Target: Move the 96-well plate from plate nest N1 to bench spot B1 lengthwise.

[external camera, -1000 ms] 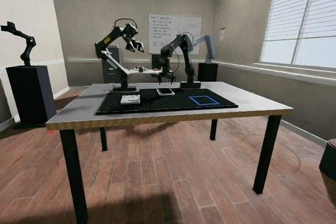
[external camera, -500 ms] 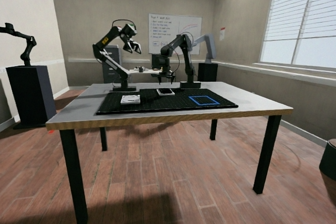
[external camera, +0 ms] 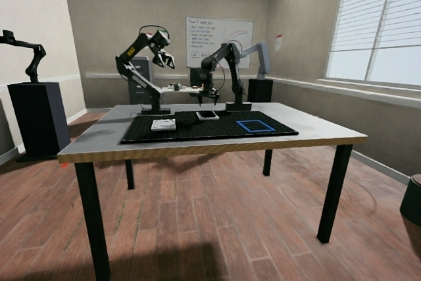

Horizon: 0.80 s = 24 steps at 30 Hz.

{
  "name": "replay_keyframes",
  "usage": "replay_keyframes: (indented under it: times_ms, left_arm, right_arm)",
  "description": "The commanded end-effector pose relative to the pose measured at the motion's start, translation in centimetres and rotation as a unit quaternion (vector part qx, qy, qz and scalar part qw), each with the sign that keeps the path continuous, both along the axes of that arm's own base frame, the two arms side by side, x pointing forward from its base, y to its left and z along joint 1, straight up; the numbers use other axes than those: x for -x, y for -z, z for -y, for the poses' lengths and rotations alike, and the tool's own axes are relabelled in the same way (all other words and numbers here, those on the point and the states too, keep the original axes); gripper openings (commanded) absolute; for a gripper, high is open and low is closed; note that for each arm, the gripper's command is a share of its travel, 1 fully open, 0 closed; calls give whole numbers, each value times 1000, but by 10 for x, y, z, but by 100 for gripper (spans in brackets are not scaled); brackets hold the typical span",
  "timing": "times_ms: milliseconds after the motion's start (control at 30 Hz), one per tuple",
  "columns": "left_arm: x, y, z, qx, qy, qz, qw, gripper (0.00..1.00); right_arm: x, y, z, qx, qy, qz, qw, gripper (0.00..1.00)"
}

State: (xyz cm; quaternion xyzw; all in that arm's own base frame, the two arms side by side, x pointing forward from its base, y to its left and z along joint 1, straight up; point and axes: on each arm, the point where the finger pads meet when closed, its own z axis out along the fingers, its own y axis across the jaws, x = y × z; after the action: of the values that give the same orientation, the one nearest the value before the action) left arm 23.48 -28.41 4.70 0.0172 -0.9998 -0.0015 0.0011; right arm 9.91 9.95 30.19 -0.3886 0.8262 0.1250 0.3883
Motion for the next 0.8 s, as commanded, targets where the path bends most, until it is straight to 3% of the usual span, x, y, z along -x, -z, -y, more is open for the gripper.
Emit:
replay_keyframes:
  times_ms: [0, 767]
  left_arm:
    - [-6, -5, 2, 3, -9, 2, 1000, 100]
    - [-4, -5, 3, 7, -3, 6, 1000, 100]
  right_arm:
    - [-1, -10, 16, -9, 12, 12, 1000, 100]
    - [-6, -10, 26, -6, 49, 9, 999, 100]
